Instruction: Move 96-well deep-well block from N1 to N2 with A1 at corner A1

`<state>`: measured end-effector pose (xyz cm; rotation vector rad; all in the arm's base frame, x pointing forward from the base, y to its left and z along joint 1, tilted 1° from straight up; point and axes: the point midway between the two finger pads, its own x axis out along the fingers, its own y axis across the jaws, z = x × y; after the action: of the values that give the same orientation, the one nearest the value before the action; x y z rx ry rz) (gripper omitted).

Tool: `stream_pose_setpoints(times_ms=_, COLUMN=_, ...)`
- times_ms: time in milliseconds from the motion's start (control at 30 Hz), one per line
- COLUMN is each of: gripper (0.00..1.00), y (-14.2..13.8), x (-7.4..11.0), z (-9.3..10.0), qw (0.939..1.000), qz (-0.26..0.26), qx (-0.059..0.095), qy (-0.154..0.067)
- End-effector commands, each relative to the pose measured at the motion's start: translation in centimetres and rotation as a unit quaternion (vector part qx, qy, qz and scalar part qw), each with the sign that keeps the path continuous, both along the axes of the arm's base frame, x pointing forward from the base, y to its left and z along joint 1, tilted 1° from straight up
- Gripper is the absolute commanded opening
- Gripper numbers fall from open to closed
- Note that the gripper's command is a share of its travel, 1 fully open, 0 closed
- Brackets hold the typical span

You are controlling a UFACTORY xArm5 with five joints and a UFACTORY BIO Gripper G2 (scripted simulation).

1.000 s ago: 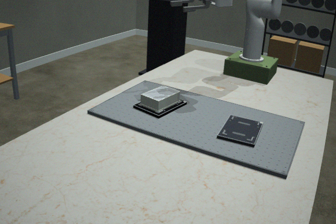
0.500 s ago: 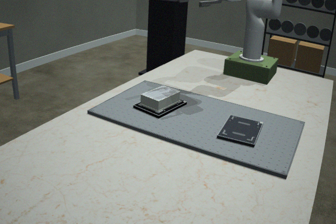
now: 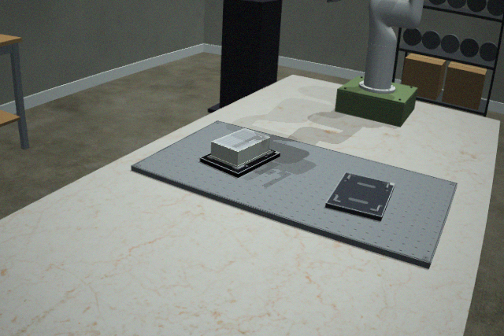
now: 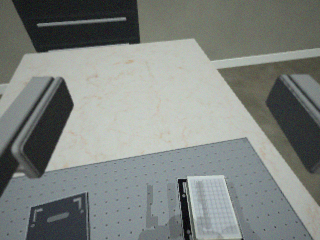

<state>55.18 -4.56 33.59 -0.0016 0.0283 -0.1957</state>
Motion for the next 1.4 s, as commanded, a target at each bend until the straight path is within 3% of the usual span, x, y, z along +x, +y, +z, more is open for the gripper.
stream_pose_setpoints(times_ms=0, gripper=0.37, y=0.9, x=0.0, z=0.6, qw=0.9996, qz=0.028, qx=0.000, qy=-0.006)
stream_pose_setpoints(times_ms=133, gripper=0.37, y=2.3, x=0.0, z=1.1, qw=0.9989, qz=0.046, qx=0.000, qy=-0.008)
stream_pose_setpoints(times_ms=233, gripper=0.37, y=2.5, x=-0.2, z=-0.3, qw=0.9958, qz=0.090, qx=-0.005, qy=-0.013)
stream_pose_setpoints(times_ms=467, gripper=0.37, y=2.9, x=-0.8, z=-3.8, qw=0.9958, qz=0.090, qx=-0.005, qy=-0.013)
stream_pose_setpoints(times_ms=533, gripper=0.37, y=2.9, x=-0.8, z=-3.8, qw=0.9958, qz=0.090, qx=-0.005, qy=-0.013)
stream_pose_setpoints(times_ms=1033, gripper=0.37, y=3.9, x=-1.9, z=-11.1, qw=0.9958, qz=0.090, qx=-0.005, qy=-0.013)
stream_pose_setpoints(times_ms=1367, gripper=0.37, y=4.0, x=-2.0, z=-11.7, qw=0.9958, qz=0.090, qx=-0.005, qy=-0.013)
